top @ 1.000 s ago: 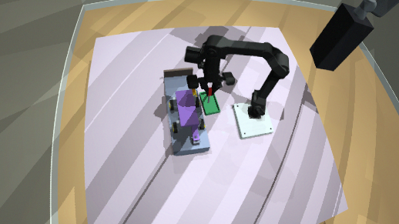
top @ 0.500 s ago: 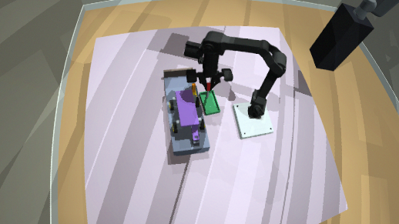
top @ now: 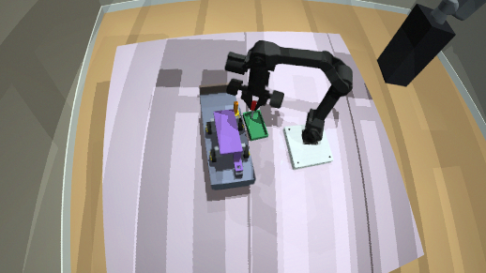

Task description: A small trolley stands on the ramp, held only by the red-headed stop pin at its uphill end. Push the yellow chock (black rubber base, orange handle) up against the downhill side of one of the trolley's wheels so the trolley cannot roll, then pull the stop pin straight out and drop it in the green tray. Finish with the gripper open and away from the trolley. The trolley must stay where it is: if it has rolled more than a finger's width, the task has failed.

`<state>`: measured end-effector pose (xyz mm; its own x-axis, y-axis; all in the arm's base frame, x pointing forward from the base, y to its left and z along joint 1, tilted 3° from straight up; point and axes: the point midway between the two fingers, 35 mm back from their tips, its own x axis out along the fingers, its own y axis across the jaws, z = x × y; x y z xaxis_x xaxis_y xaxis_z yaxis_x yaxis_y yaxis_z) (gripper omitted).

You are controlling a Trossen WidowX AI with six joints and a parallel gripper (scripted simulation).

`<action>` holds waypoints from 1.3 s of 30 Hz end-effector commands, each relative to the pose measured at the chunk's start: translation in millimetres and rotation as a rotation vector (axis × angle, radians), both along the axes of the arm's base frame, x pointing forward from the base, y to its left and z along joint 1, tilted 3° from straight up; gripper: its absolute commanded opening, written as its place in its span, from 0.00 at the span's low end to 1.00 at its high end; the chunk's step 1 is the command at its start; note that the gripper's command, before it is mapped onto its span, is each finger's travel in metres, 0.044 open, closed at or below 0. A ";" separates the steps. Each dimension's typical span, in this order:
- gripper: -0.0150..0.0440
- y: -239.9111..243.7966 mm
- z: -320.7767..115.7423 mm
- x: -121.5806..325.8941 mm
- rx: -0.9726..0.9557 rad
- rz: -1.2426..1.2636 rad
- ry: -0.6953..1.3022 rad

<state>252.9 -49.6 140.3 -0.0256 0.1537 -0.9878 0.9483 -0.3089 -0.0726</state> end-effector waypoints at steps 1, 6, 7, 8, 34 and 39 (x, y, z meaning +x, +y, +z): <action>0.25 1.7 0.4 -1.7 -0.032 -0.129 0.011; 0.25 2.8 0.3 -1.9 -0.065 -0.276 0.025; 0.25 3.0 0.3 -1.9 -0.071 -0.305 0.028; 0.25 3.2 0.3 -1.9 -0.077 -0.334 0.030; 0.25 7.1 1.5 -1.7 -0.182 -0.913 0.029; 0.25 5.7 -3.5 -7.9 -0.186 -0.929 0.031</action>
<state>251.2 -42.7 140.3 0.0033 -0.0275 -0.9996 0.3335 -0.9424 0.0271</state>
